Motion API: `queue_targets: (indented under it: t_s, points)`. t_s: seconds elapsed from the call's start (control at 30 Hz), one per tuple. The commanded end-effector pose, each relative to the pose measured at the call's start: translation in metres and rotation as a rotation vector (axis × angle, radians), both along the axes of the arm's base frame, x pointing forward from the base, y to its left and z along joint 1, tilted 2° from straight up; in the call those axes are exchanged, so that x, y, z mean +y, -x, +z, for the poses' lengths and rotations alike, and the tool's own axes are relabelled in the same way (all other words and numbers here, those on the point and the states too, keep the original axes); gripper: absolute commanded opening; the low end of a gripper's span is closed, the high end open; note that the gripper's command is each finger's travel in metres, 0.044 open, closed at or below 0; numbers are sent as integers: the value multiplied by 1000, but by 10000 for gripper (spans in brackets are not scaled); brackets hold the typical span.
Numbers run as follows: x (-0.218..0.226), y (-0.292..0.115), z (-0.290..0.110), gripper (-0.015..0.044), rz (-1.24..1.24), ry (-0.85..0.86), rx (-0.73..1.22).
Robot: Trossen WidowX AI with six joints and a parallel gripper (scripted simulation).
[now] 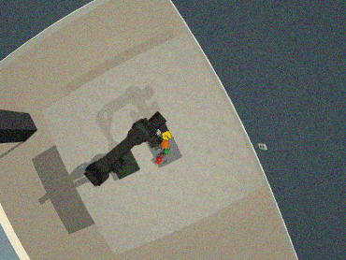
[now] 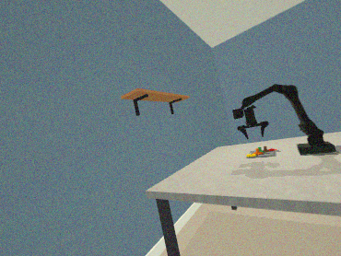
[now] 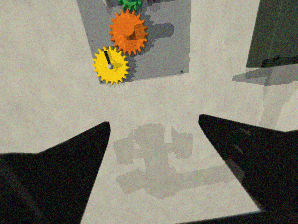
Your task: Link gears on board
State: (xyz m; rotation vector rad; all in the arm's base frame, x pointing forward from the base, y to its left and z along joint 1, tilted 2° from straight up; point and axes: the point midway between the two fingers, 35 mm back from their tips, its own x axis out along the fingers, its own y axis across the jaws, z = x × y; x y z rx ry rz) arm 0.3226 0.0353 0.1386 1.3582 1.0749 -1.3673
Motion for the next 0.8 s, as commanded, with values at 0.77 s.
queue_targets:
  t_s: [0.77]
  points:
    - [177,85,26,440,-15,-16,7]
